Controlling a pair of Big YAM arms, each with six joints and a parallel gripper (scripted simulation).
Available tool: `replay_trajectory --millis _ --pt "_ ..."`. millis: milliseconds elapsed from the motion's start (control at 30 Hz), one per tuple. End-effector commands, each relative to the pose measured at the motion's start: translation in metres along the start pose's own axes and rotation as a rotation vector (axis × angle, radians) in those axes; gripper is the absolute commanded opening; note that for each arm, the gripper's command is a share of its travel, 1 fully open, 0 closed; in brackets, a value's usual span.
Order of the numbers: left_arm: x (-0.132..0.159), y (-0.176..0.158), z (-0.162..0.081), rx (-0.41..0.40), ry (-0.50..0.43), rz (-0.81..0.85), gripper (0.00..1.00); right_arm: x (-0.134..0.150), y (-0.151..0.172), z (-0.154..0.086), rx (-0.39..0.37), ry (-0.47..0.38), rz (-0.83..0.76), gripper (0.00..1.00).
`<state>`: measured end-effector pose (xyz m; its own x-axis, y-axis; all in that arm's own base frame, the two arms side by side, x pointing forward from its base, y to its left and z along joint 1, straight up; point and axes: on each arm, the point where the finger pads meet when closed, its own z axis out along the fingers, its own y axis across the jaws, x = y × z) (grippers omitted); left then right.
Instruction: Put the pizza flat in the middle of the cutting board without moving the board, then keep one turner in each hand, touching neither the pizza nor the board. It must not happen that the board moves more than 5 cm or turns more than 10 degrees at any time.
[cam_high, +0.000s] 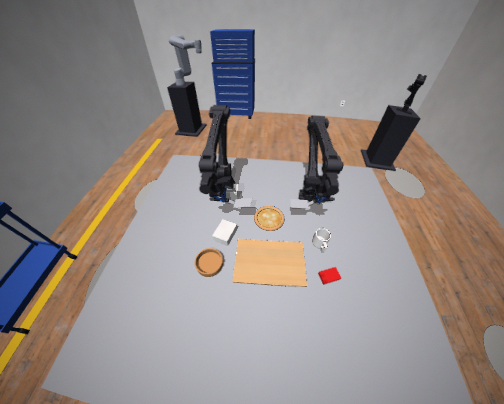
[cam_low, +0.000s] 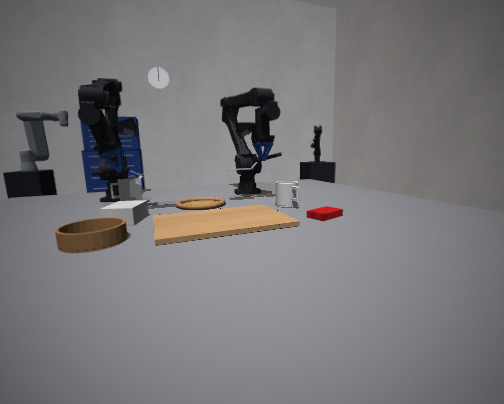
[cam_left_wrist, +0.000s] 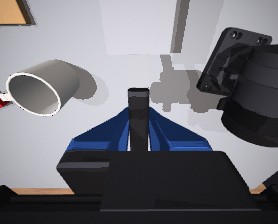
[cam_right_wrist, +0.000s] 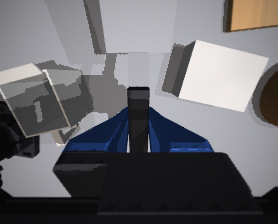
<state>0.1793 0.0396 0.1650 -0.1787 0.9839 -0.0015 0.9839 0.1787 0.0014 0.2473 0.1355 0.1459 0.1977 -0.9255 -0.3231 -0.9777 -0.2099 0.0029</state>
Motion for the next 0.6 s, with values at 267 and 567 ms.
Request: replay_trajectory --millis 267,567 --pt "-0.017 0.056 -0.048 -0.049 0.174 0.087 0.06 -0.039 -0.001 -0.056 0.060 0.313 0.067 0.06" --pt "-0.026 0.077 -0.056 -0.077 0.252 0.130 0.06 -0.054 0.014 -0.068 0.070 0.507 0.085 0.06"
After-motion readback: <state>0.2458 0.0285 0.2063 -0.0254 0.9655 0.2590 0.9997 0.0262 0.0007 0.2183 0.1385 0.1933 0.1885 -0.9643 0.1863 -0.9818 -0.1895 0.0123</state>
